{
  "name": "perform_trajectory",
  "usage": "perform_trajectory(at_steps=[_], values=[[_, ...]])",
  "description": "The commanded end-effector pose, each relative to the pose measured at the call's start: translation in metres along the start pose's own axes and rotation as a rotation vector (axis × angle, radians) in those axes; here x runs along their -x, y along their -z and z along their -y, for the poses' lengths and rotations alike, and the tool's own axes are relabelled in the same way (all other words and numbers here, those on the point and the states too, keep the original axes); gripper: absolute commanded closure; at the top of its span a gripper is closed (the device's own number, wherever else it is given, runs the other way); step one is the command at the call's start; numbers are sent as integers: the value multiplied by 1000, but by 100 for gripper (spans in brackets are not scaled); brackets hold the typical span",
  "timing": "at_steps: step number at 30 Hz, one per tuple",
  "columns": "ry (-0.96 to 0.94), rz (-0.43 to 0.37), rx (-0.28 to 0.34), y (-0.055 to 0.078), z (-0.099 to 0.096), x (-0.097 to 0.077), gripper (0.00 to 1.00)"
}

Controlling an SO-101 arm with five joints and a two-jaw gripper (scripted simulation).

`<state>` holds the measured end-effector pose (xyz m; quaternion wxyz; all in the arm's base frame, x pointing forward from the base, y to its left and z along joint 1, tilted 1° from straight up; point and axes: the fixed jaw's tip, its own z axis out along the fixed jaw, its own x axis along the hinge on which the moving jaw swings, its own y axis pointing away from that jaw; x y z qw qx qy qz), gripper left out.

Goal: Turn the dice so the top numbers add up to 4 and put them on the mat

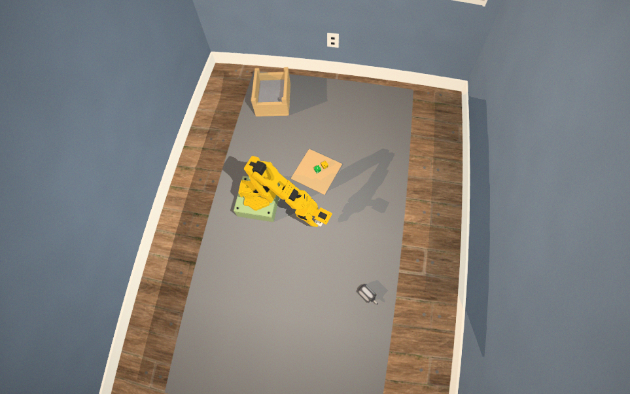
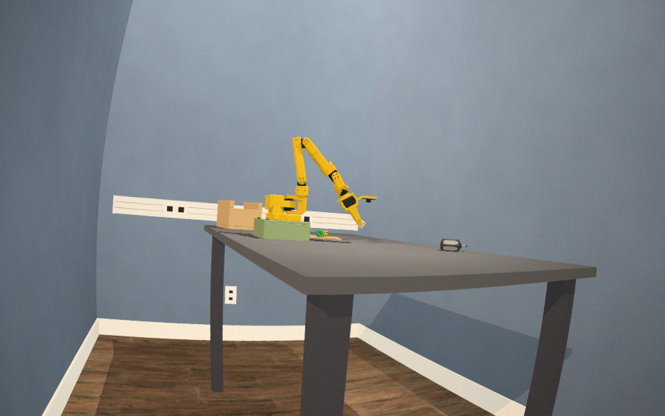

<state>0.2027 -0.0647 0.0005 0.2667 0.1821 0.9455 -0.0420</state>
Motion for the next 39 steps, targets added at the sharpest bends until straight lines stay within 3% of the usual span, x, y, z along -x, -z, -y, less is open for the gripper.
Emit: perform_trajectory(at_steps=[1,9,25,33,39], values=[[2,68,-4,-5,2,0,100],[2,202,-4,-7,3,8,100],[2,239,-4,-9,4,11,100],[2,298,-5,-13,4,17,100],[2,388,-5,-19,5,24,100]])
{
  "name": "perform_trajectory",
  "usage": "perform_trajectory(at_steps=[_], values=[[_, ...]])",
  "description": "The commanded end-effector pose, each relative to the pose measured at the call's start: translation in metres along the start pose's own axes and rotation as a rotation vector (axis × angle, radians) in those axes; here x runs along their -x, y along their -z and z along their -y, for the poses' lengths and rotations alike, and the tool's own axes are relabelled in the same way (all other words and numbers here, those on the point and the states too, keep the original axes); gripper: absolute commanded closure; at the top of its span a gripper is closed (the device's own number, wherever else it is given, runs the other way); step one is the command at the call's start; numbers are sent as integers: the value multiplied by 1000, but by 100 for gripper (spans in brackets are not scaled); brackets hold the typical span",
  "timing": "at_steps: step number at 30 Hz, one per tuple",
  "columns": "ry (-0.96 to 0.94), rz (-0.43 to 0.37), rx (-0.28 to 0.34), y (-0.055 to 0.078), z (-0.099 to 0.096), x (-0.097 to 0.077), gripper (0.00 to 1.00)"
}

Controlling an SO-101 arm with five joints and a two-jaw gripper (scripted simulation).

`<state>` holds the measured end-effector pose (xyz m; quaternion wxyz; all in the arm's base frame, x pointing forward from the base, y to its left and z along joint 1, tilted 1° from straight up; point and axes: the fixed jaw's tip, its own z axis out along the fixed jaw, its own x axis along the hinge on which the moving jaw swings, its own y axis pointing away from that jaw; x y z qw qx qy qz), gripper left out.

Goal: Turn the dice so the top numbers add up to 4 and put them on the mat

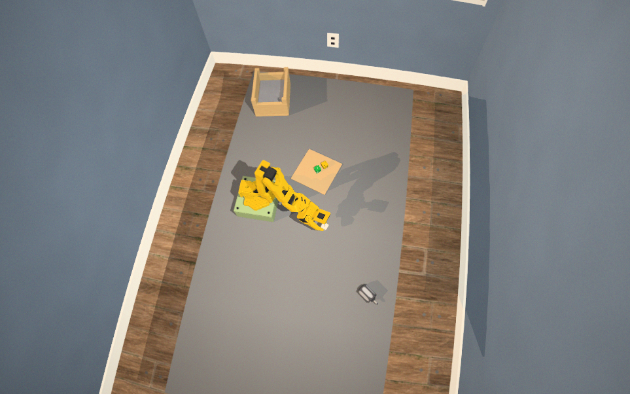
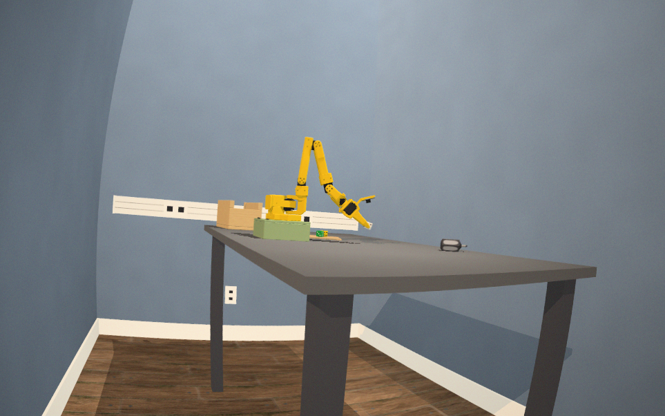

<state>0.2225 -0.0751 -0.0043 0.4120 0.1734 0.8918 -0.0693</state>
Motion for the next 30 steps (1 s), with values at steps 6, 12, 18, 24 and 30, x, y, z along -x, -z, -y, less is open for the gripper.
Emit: perform_trajectory(at_steps=[6,12,18,24,30], values=[[4,168,-7,-11,3,10,100],[5,223,-8,-12,3,11,100],[5,276,-9,-13,4,12,100],[5,292,-9,-13,4,12,100],[5,293,-9,-13,4,12,100]])
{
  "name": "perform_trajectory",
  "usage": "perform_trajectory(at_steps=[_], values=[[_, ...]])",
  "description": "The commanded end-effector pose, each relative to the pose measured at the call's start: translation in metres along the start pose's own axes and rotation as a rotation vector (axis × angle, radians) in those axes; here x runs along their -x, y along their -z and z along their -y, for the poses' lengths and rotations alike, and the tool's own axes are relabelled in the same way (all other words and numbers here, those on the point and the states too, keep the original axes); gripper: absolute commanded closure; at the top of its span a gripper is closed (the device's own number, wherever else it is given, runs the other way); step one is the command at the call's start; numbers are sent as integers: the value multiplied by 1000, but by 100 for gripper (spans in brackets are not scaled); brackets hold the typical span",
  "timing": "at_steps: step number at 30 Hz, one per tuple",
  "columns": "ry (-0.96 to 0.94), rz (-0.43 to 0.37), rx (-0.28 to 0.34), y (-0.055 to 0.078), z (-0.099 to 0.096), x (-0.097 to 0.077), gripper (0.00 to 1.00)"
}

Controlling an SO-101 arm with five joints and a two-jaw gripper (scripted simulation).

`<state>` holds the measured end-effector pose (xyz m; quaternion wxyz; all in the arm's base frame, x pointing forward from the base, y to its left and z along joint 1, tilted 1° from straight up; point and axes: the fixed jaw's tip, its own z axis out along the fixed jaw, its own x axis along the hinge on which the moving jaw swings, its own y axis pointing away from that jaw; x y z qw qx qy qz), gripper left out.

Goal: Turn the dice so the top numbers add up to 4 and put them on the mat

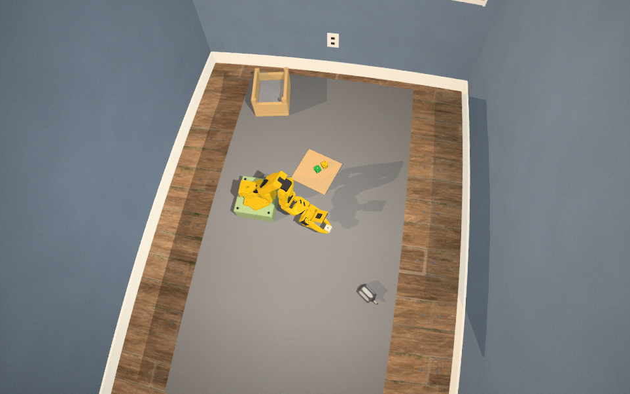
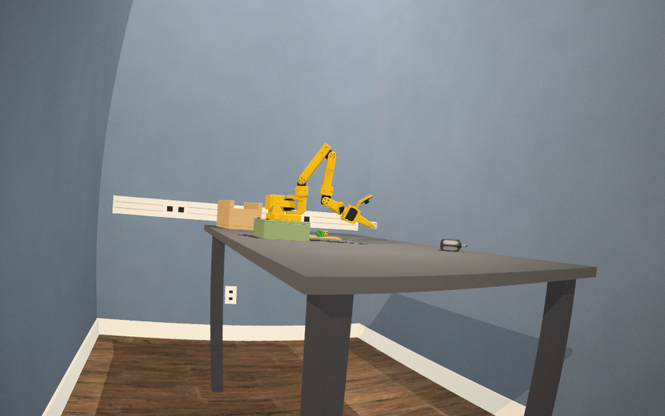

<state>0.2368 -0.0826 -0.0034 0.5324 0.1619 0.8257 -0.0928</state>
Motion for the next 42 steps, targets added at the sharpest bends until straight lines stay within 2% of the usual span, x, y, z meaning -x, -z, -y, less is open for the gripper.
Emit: perform_trajectory(at_steps=[1,32,42], values=[[6,13,-8,-1,2,1,100],[22,38,-26,-1,7,5,100],[22,38,-26,-3,7,0,100]])
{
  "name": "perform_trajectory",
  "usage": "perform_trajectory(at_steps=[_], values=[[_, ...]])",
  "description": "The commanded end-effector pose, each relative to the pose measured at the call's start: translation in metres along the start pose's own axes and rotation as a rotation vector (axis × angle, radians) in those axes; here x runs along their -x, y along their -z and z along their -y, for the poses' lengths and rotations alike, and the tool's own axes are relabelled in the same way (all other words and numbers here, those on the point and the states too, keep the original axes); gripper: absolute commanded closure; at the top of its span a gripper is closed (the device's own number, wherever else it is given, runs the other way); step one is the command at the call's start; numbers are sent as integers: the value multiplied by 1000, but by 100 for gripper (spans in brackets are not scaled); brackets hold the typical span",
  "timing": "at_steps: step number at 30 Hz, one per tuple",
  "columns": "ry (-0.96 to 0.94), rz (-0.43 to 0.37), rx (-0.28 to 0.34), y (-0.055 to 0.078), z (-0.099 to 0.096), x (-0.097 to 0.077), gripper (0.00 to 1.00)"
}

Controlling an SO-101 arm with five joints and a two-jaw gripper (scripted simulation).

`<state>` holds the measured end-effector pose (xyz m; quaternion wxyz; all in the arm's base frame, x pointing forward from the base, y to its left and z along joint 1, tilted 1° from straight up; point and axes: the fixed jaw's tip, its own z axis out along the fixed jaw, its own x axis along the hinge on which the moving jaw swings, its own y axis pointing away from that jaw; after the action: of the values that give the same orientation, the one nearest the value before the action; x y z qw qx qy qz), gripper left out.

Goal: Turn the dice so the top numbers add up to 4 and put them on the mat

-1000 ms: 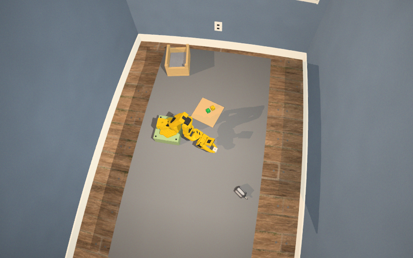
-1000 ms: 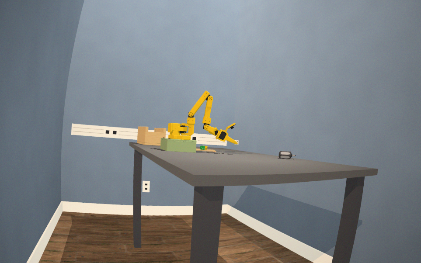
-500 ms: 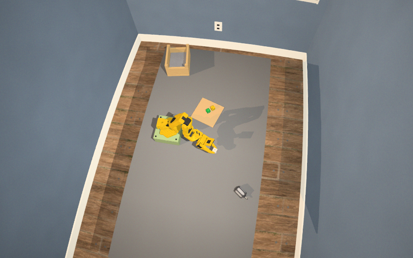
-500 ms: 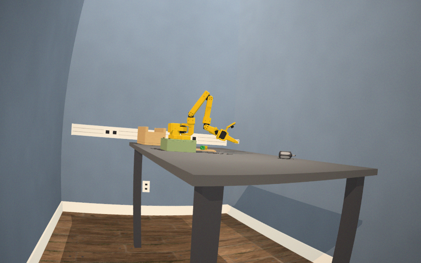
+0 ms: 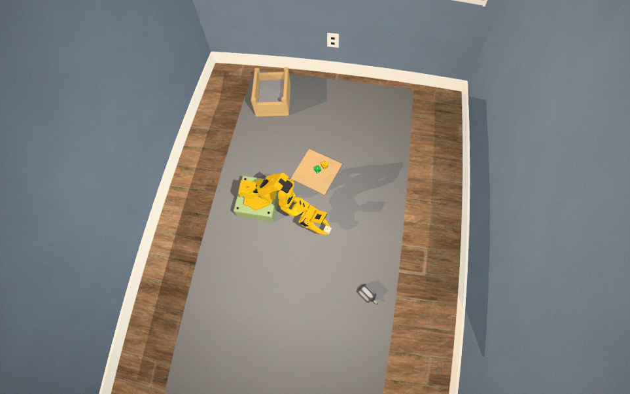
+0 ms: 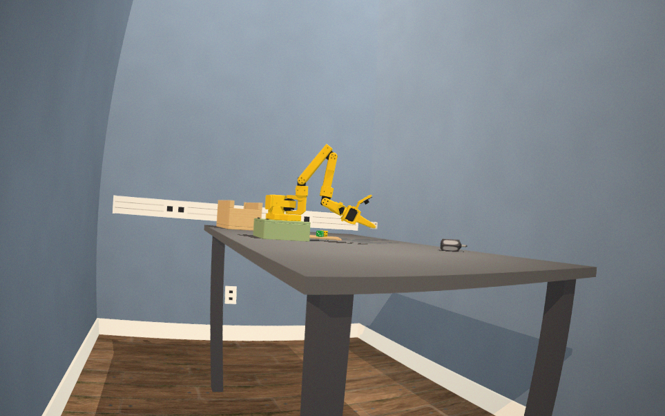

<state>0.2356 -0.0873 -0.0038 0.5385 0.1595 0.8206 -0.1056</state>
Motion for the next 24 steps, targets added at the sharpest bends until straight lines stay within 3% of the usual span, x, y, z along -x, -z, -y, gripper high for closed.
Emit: perform_trajectory(at_steps=[1,24], values=[[7,18,-9,-2,2,0,100],[7,18,-9,-5,2,-7,100]])
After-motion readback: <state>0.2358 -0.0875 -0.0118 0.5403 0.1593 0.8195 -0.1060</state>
